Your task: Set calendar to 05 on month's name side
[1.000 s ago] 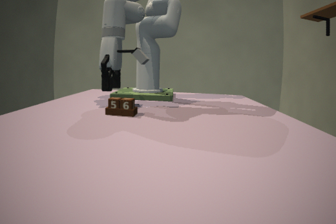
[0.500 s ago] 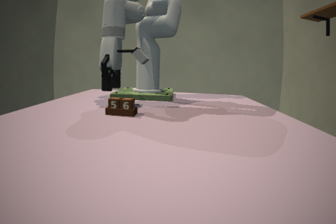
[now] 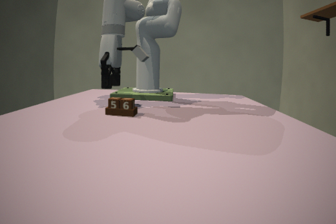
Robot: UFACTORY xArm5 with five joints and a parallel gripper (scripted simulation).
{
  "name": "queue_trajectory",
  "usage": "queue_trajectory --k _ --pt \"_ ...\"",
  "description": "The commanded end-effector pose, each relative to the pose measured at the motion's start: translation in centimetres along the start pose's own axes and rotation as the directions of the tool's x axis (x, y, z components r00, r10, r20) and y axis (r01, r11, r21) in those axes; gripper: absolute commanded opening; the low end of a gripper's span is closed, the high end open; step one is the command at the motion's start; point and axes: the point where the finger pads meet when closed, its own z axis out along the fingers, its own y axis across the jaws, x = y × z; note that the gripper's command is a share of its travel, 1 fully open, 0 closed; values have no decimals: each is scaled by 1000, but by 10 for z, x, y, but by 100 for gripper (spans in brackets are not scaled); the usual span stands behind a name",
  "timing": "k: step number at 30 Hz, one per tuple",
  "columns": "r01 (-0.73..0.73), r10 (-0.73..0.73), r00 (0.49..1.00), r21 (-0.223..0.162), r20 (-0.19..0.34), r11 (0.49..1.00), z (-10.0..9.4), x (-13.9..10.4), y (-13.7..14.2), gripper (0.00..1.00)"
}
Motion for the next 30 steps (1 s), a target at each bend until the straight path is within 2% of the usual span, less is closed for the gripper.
queue_trajectory --k 1,13,23,30 --pt "0 0 1000 -3 1 1000 -2 -1 11 100" --pt "0 0 1000 -2 0 1000 -2 -2 44 100" --pt "0 0 1000 -2 0 1000 -2 -2 59 100" --pt "0 0 1000 -2 0 1000 -2 -3 84 100"
